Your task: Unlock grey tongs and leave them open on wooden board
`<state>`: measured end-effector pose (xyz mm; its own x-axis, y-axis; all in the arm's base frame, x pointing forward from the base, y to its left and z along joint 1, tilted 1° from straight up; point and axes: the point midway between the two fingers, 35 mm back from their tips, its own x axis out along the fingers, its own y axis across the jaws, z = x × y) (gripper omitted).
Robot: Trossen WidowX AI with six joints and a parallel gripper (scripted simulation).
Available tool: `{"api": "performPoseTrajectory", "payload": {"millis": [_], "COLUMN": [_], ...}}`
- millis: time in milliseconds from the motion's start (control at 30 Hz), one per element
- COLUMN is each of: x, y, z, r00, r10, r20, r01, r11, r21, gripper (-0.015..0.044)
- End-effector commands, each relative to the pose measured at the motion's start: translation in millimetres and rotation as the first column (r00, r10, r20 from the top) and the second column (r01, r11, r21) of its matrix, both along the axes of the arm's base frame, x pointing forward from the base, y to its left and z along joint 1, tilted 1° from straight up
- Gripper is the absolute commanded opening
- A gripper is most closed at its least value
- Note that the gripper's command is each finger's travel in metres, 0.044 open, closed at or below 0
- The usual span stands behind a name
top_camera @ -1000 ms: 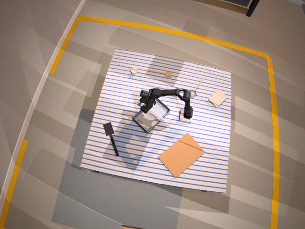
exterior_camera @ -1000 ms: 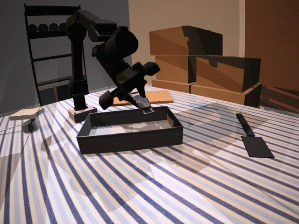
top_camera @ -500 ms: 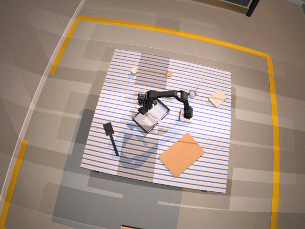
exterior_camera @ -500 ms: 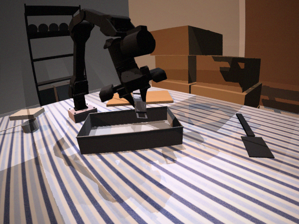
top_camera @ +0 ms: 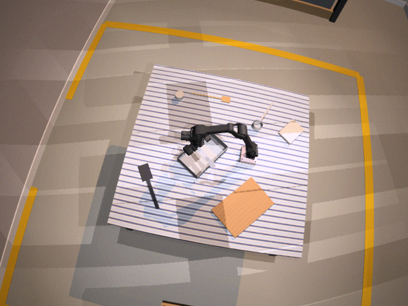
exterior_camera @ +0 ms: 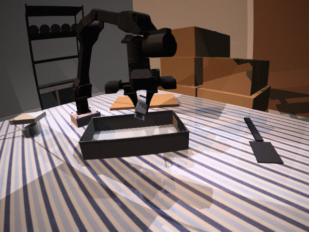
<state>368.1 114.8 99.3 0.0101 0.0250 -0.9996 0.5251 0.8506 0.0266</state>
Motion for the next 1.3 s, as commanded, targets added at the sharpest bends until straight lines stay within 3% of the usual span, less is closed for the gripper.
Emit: {"api": "performPoseTrajectory", "payload": {"millis": [0, 233, 633, 1267], "x": [1.4, -4.5, -39.6, -120.9], "y": [-0.8, 12.1, 82.4, 172.7], "z": [2.8, -0.4, -6.2, -15.3], "r00": [1.0, 0.999, 0.966, 0.816], "r10": [-0.01, 0.033, 0.258, 0.578], "r20": [0.005, 0.0, 0.004, 0.009], "r01": [0.01, -0.033, -0.258, -0.578], "r11": [1.0, 0.999, 0.966, 0.816], "r21": [-0.014, -0.007, -0.005, -0.004], "gripper": [-0.015, -0.015, -0.015, -0.015]}}
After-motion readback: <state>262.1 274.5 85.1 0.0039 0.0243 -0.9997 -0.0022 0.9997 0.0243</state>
